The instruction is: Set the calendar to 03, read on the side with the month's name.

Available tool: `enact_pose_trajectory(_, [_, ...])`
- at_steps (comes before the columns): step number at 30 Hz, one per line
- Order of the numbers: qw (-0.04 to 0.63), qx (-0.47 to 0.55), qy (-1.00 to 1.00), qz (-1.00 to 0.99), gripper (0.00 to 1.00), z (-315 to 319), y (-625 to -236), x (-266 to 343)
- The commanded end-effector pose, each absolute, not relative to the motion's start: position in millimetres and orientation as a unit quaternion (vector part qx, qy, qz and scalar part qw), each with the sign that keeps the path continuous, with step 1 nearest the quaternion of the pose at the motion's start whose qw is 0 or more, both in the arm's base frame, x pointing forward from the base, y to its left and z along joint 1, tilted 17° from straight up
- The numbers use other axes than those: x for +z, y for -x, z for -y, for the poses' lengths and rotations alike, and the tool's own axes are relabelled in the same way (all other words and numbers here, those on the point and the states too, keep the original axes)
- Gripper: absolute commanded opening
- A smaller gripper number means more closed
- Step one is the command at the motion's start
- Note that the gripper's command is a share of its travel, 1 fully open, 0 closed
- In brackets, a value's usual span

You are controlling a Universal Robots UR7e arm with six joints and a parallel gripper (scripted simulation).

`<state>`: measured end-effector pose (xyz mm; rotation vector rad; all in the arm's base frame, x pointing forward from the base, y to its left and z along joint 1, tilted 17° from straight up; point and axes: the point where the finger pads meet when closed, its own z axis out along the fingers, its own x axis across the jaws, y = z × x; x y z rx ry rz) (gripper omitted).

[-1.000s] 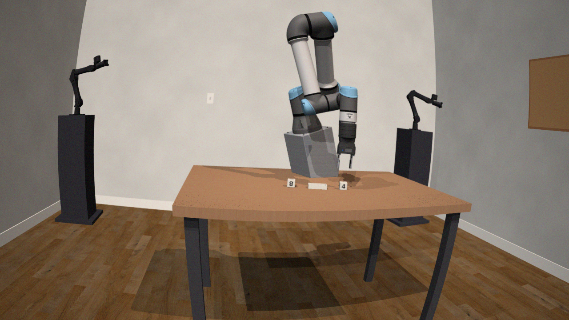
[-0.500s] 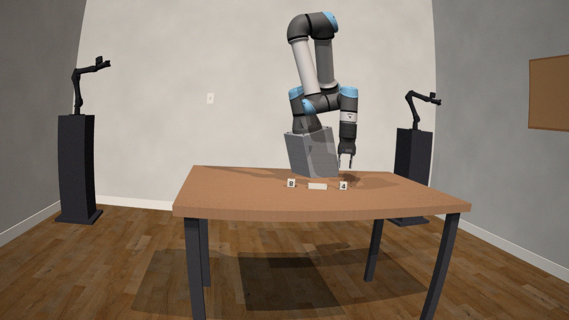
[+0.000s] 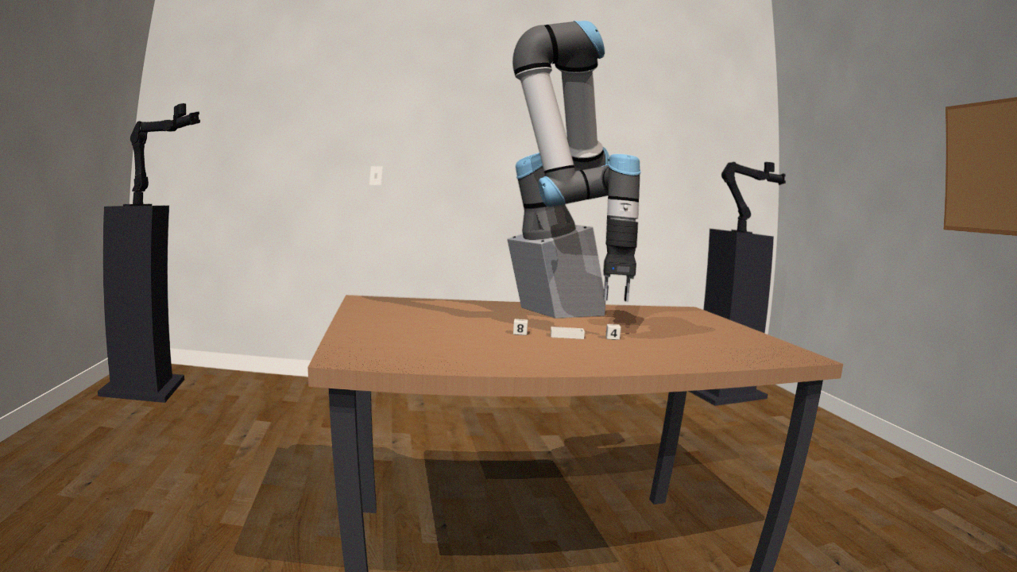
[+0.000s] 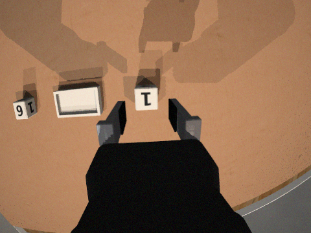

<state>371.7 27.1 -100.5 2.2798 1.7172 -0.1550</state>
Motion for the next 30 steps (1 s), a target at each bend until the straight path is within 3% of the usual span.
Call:
enact_pose_trajectory(1, [0.142,-0.053,-0.79,-0.594,0.9,-26.9,-373.0,-99.8])
enact_pose_trajectory(30, [0.142,-0.053,-0.79,-0.594,0.9,-21.9,-375.5,-114.5])
